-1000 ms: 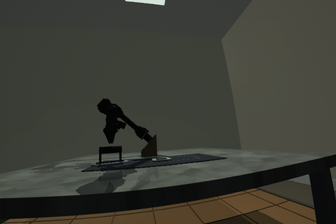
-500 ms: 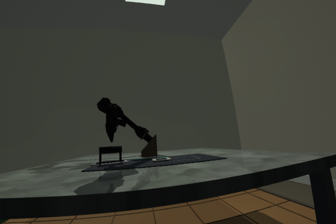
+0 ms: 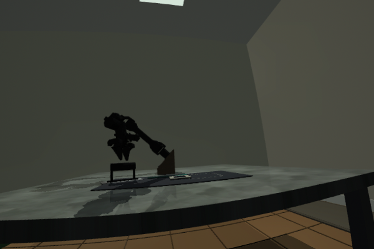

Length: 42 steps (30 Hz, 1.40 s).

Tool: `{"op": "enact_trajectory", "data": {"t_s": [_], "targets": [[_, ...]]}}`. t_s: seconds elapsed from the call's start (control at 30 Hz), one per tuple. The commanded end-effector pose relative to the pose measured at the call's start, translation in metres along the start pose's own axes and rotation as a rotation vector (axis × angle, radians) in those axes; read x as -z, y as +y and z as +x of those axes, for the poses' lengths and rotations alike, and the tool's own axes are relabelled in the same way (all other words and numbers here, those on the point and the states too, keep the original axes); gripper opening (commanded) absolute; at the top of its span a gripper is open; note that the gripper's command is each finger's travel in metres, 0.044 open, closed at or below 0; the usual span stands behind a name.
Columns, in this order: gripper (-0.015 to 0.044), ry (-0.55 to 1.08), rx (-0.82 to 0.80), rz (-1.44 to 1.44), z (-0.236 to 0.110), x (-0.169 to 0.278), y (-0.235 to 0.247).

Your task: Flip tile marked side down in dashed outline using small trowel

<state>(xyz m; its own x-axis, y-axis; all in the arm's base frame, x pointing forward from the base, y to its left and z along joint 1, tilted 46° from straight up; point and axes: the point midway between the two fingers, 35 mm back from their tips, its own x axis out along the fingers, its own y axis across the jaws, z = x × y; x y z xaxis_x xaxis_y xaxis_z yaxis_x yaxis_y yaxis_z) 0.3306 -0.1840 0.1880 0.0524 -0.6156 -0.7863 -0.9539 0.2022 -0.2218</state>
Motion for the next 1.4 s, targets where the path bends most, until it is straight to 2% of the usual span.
{"op": "enact_trajectory", "data": {"t_s": [0.0,0.67,1.37], "targets": [[0.03,-0.022,0.018,0.133,0.003,0.008,0.002],[0.03,-0.188,0.057,0.777,0.015,0.016,0.015],[0.03,-0.447,0.027,1.444,0.023,0.013,0.024]]}}
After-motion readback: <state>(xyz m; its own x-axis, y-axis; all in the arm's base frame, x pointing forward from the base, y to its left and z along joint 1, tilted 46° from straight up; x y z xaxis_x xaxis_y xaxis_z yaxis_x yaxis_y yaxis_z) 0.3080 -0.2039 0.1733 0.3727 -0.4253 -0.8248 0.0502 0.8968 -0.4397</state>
